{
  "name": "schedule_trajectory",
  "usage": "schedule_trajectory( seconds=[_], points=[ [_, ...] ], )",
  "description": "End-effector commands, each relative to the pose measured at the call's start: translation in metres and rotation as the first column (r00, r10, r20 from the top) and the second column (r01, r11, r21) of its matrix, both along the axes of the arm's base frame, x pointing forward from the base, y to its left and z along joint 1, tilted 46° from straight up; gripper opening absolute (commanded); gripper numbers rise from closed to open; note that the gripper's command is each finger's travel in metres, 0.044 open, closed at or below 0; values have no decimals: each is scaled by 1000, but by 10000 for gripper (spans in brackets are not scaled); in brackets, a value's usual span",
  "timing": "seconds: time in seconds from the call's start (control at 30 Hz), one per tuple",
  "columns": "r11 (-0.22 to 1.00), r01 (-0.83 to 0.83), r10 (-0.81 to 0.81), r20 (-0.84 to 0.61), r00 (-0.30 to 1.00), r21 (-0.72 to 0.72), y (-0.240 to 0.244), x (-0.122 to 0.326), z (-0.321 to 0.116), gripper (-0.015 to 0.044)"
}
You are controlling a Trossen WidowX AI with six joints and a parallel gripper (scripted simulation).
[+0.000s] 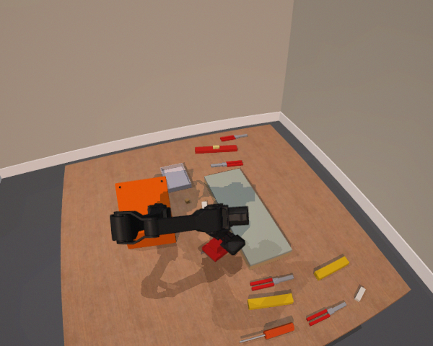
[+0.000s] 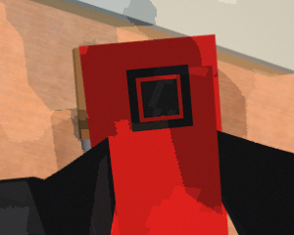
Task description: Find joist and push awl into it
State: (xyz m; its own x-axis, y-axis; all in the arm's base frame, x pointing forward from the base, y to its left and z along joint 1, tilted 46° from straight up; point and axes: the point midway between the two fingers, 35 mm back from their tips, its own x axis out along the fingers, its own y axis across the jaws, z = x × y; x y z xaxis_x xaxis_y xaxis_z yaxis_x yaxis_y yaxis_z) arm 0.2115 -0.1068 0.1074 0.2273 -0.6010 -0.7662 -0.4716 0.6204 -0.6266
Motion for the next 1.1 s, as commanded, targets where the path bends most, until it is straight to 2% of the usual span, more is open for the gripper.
schedule_trajectory(
  seconds=[0.0, 0.3, 1.07],
  points=[
    [1000, 0, 0, 27, 1000, -9, 11, 0, 18, 0],
    [1000, 10, -10, 41, 999, -14, 18, 4, 29, 0],
    [985, 172, -169, 210, 963, 3, 20, 104, 51, 0]
  ],
)
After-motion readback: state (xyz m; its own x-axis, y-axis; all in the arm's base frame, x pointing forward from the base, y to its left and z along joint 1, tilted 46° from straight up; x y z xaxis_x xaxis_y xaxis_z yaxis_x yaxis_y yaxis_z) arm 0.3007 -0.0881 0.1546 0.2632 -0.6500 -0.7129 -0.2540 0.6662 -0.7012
